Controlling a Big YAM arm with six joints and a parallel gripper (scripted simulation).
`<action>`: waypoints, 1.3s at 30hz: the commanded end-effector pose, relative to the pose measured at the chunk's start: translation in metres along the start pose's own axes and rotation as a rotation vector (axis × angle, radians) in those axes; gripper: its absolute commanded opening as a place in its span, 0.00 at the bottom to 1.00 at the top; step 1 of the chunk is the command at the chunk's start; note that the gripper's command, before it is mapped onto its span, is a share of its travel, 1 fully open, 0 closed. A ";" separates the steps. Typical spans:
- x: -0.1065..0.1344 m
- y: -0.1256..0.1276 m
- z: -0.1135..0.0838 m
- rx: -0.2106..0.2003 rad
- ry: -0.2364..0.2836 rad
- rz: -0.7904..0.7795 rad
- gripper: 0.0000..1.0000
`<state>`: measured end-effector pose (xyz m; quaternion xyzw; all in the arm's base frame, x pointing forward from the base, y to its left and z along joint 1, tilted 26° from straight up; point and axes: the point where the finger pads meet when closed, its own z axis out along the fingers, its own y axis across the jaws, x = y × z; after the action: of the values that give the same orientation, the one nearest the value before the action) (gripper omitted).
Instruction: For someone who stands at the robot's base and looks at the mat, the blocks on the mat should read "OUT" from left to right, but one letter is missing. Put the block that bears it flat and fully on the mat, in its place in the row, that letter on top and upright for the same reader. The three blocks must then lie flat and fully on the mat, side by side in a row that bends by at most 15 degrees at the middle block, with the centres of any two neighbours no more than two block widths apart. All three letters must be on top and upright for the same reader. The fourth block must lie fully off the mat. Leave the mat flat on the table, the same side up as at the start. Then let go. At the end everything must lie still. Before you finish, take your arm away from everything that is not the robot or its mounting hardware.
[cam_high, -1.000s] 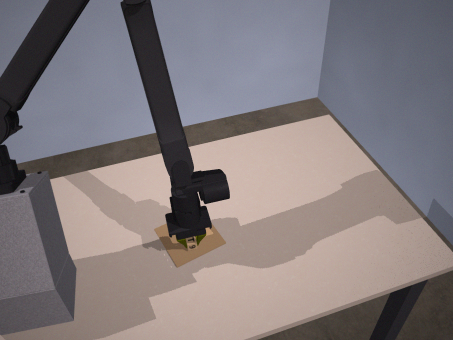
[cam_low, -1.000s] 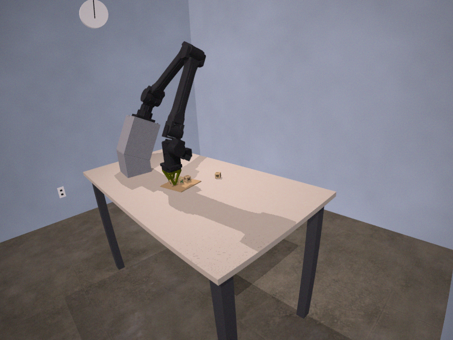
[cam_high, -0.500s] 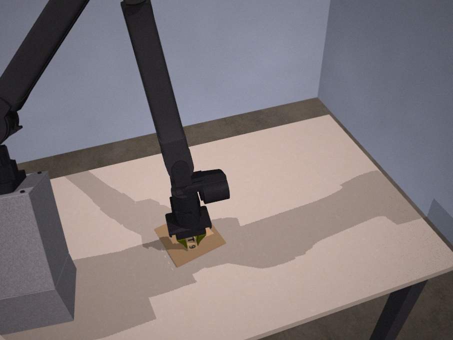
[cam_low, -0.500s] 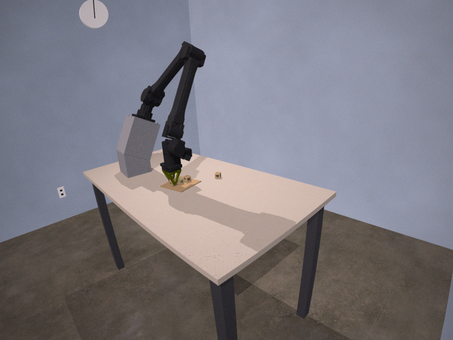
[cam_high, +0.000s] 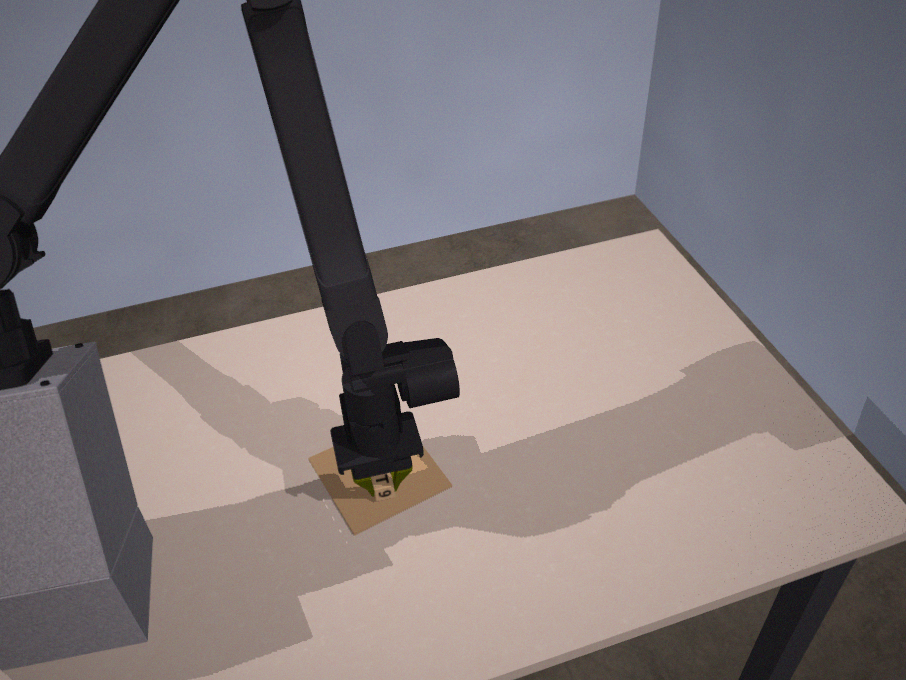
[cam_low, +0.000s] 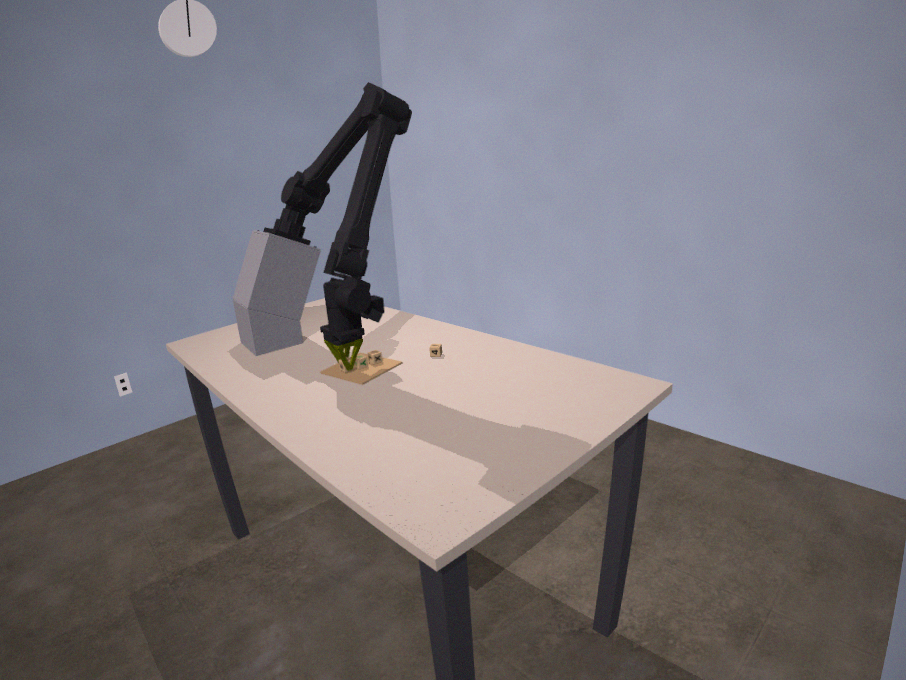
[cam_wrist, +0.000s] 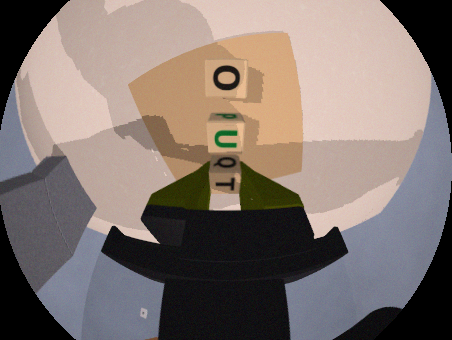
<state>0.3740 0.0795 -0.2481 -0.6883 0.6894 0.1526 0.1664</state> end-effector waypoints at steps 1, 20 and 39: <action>-0.011 -0.006 -0.003 0.013 -0.002 -0.020 0.21; -0.006 0.000 0.008 -0.002 -0.001 -0.011 0.21; -0.007 -0.003 0.007 0.002 -0.001 -0.014 0.21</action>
<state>0.3733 0.0810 -0.2500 -0.6883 0.6894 0.1526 0.1665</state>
